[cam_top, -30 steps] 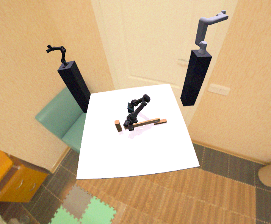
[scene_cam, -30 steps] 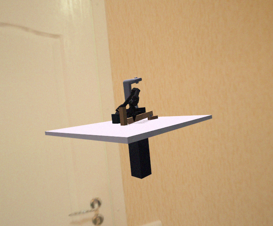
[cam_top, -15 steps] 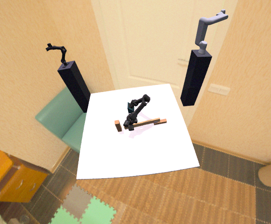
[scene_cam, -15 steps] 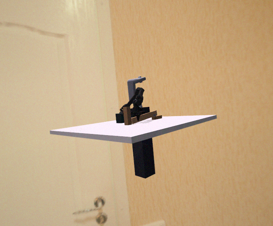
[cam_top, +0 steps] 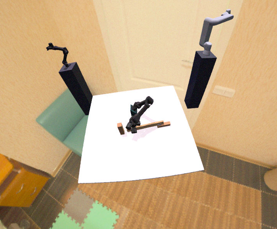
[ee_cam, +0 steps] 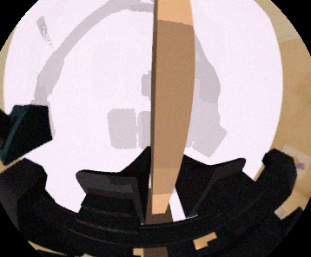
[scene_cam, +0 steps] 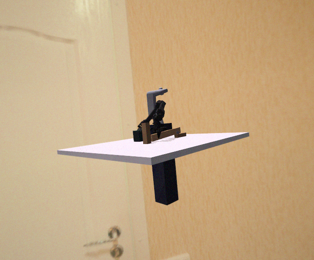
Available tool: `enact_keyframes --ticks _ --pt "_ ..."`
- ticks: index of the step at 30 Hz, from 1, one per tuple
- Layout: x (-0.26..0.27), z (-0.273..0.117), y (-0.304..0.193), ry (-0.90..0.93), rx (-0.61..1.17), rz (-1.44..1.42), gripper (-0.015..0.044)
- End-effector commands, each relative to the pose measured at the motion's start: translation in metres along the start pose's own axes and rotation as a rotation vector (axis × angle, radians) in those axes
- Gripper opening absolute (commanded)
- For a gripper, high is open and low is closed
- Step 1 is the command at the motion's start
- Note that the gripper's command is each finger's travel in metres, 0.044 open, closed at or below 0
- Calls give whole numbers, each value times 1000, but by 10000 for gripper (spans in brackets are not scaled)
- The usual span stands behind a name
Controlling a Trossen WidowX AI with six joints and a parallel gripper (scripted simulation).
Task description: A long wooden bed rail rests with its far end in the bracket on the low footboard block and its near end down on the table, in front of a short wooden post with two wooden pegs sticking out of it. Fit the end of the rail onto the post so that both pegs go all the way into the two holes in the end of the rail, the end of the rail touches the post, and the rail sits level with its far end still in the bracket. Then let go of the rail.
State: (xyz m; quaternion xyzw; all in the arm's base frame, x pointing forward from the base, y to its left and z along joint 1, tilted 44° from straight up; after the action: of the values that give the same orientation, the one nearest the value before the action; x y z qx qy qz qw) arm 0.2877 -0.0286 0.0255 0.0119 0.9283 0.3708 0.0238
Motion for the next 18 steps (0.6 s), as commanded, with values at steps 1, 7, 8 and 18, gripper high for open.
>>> enact_keyframes --ticks 1,7,8,18 --pt "-1 -4 0 -6 -2 -2 0" --pt "-2 -7 0 -6 -2 -2 0" --pt "-2 -8 0 -6 -2 -2 0" --pt "-2 -13 0 -6 -2 -2 0"
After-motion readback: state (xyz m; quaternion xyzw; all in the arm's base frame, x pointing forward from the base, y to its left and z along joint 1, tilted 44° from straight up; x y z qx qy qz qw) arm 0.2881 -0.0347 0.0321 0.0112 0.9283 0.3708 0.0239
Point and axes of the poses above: the point midway between the two fingers, 35 mm back from their tips, its own z axis out along the fingers, its own x axis across the jaws, y = z × x, the point moved 4 cm from there along -z, back along the fingers, and after that the axes turned 7 degrees about z, right-handed, at the moved point
